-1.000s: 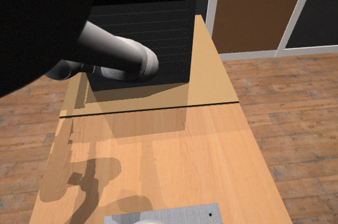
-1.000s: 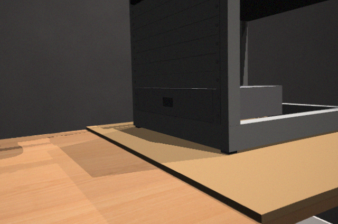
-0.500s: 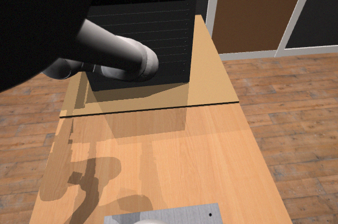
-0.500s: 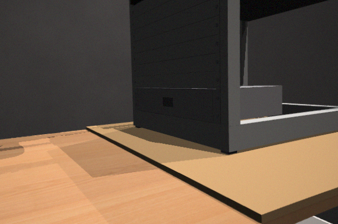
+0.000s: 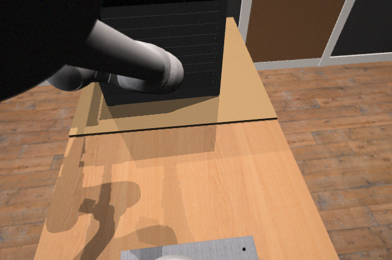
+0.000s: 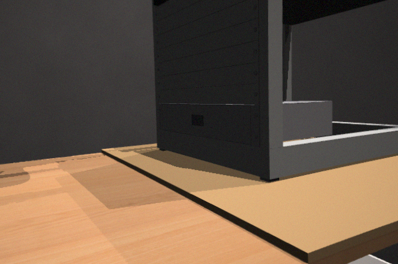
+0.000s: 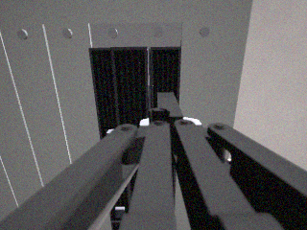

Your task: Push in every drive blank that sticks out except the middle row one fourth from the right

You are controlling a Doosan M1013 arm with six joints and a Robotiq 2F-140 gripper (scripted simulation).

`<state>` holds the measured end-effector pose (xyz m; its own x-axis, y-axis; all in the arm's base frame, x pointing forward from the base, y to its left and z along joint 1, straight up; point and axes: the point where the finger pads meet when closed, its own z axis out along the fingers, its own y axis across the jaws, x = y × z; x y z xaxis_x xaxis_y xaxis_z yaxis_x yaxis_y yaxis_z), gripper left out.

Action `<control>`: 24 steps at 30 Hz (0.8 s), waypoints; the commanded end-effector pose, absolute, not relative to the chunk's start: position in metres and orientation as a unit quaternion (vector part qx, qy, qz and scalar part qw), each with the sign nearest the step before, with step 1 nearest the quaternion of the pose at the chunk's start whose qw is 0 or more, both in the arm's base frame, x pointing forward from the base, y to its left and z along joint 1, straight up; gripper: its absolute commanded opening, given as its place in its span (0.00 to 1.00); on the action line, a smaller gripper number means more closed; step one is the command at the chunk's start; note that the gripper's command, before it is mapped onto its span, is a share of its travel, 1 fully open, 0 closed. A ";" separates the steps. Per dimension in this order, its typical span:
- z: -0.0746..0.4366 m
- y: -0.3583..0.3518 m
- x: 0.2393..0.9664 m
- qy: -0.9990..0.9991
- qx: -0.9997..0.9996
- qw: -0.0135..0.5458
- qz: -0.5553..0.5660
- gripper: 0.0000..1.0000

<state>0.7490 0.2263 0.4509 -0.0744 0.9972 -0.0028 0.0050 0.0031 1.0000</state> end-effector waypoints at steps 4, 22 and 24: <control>0.452 0.226 0.750 0.520 0.481 0.481 0.517 0.10; 0.452 0.227 0.753 0.520 0.481 0.481 0.517 0.10; 0.452 0.227 0.753 0.520 0.481 0.481 0.517 0.10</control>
<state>0.7531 0.2264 0.4509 -0.0742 0.9972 -0.0027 0.0050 0.0030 1.0000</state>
